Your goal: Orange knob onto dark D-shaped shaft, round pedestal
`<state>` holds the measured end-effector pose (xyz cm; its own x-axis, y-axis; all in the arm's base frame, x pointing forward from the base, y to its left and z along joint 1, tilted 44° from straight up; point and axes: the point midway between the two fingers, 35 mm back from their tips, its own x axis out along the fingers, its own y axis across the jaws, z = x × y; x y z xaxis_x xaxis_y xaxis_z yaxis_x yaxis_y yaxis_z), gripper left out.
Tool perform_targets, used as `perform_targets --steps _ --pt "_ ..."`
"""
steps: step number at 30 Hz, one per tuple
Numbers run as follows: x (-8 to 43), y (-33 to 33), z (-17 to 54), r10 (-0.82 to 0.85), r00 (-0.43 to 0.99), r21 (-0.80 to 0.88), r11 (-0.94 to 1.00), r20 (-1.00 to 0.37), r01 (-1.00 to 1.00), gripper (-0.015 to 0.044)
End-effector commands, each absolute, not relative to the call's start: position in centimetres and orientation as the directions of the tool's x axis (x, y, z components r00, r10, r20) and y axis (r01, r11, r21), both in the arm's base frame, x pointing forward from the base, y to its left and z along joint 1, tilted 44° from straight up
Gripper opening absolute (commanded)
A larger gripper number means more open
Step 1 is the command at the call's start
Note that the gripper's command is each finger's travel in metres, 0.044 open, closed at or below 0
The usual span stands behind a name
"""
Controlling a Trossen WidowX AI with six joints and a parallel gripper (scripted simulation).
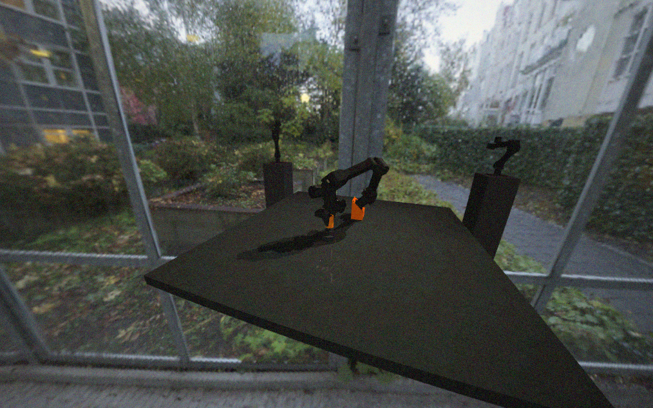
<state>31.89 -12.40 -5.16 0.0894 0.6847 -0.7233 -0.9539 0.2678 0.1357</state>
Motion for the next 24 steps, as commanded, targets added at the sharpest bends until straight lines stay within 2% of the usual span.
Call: perform_targets --steps 1,13,19,24 --pt "32.00 -12.35 -5.19 0.683 0.092 0.131 0.268 -0.724 -0.955 0.0000" --pt "31.97 -12.68 -4.80 0.683 0.092 0.125 0.261 -0.725 -0.957 0.0000" --pt "32.06 -12.83 -4.74 0.683 0.092 -0.006 0.128 -0.725 -0.992 0.0000" --pt "32.03 -12.82 -4.90 0.683 0.092 -0.013 0.121 -0.725 -0.993 0.0000"
